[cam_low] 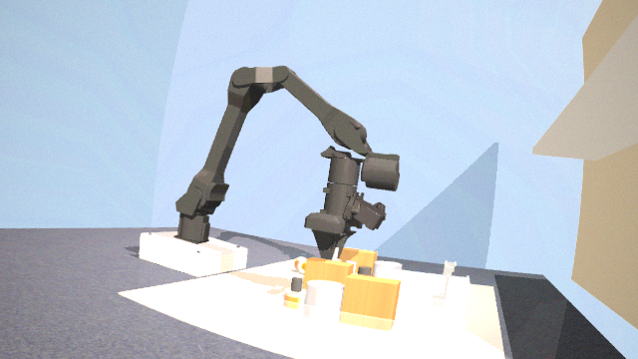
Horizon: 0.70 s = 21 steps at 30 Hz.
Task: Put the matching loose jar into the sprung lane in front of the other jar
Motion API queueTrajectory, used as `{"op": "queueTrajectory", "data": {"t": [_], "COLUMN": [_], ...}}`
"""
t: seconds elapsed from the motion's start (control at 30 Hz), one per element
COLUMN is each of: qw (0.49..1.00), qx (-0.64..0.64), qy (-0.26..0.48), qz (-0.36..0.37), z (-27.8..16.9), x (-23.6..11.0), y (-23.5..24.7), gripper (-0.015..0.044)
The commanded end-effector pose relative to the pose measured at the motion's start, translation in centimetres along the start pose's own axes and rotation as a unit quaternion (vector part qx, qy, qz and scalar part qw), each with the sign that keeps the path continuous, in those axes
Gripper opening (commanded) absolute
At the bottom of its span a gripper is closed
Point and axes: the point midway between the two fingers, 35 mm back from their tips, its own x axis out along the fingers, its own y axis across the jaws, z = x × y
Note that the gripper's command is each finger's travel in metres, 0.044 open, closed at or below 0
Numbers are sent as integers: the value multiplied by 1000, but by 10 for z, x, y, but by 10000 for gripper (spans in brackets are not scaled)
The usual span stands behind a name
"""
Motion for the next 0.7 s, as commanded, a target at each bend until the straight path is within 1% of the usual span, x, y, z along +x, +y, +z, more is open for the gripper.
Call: {"op": "queueTrajectory", "data": {"t": [0.0, 0.67], "qw": [1000, 1000], "qx": [3, 3], "qy": [-15, -15], "qz": [-2, -2], "z": [8, 8], "x": [-4, -2], "y": [-1, -1], "gripper": [0, 0]}}
